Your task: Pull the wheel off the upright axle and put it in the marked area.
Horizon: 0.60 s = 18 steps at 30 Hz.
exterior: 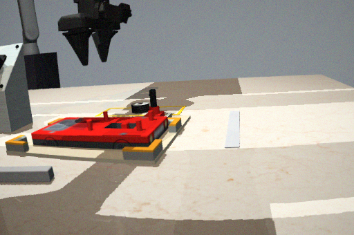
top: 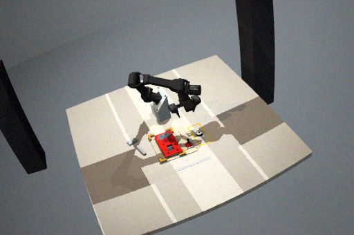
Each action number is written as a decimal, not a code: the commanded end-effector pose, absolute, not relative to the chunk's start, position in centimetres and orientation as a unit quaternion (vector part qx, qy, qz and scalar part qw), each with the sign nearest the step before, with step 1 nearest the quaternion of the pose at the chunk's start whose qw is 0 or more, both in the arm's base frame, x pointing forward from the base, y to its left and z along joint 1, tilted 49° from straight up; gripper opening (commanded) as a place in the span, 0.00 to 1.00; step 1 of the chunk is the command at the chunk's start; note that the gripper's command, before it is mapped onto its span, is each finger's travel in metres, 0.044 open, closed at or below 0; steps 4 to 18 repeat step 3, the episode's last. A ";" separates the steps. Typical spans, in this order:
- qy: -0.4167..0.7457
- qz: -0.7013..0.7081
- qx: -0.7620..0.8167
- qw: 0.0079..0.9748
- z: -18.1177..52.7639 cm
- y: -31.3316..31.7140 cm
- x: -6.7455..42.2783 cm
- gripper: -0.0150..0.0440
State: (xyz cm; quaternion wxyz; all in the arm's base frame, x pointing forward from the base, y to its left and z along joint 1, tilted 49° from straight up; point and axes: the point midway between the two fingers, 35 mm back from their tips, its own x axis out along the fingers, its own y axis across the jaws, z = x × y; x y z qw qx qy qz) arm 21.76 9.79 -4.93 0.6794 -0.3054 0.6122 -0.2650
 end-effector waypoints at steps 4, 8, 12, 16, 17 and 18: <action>0.613 -0.265 -0.305 0.679 -4.9 9.8 21.7 1.00; 0.613 -0.265 -0.305 0.679 -4.9 9.8 21.7 1.00; 0.613 -0.265 -0.305 0.679 -4.9 9.8 21.7 1.00; 0.613 -0.265 -0.305 0.679 -4.9 9.8 21.7 1.00; 0.613 -0.265 -0.305 0.679 -4.9 9.8 21.7 1.00; 0.613 -0.265 -0.305 0.679 -4.9 9.8 21.7 1.00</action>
